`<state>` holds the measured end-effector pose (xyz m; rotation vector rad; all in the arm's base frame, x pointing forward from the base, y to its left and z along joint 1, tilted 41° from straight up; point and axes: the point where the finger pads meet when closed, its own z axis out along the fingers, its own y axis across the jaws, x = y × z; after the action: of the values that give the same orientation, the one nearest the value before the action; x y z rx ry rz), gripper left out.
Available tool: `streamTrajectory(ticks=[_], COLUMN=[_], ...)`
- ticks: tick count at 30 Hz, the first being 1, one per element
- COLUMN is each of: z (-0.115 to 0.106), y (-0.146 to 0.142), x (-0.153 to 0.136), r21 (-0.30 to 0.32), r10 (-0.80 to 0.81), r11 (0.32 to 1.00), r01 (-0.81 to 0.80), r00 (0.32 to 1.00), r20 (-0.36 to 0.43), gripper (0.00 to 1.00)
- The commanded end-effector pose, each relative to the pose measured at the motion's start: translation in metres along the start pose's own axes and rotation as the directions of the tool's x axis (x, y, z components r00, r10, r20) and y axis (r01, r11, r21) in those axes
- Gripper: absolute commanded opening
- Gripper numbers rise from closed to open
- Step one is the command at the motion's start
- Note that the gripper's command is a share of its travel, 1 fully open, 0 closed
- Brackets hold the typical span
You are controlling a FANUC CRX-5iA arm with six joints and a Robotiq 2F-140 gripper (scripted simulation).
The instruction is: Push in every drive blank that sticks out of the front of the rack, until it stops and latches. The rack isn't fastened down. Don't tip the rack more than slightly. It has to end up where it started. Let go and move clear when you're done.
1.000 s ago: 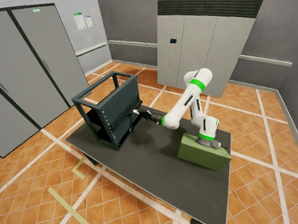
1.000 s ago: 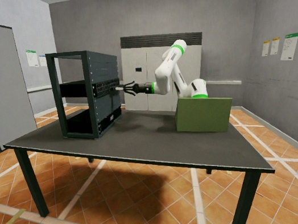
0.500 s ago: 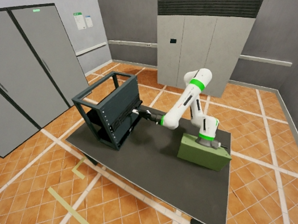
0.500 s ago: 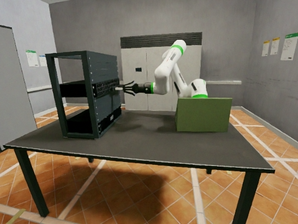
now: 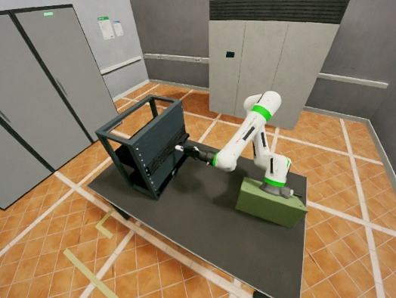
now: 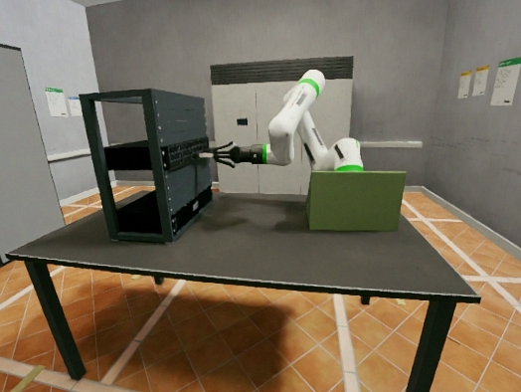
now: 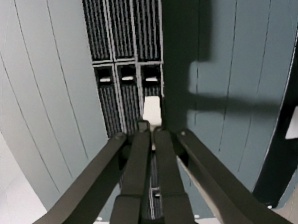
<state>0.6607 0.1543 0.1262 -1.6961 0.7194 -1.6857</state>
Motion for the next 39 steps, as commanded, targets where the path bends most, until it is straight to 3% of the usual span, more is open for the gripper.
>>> streamTrajectory(ticks=[1,39], z=[0.0005,0.0086], y=[-0.001,-0.0011], x=[-0.0003,-0.0003], r21=[0.002,0.002], r10=[0.001,0.001], r11=[1.0,1.0], r01=[-0.001,-0.001], r00=[1.0,1.0], r20=[0.0,0.0], gripper=[0.1,0.1])
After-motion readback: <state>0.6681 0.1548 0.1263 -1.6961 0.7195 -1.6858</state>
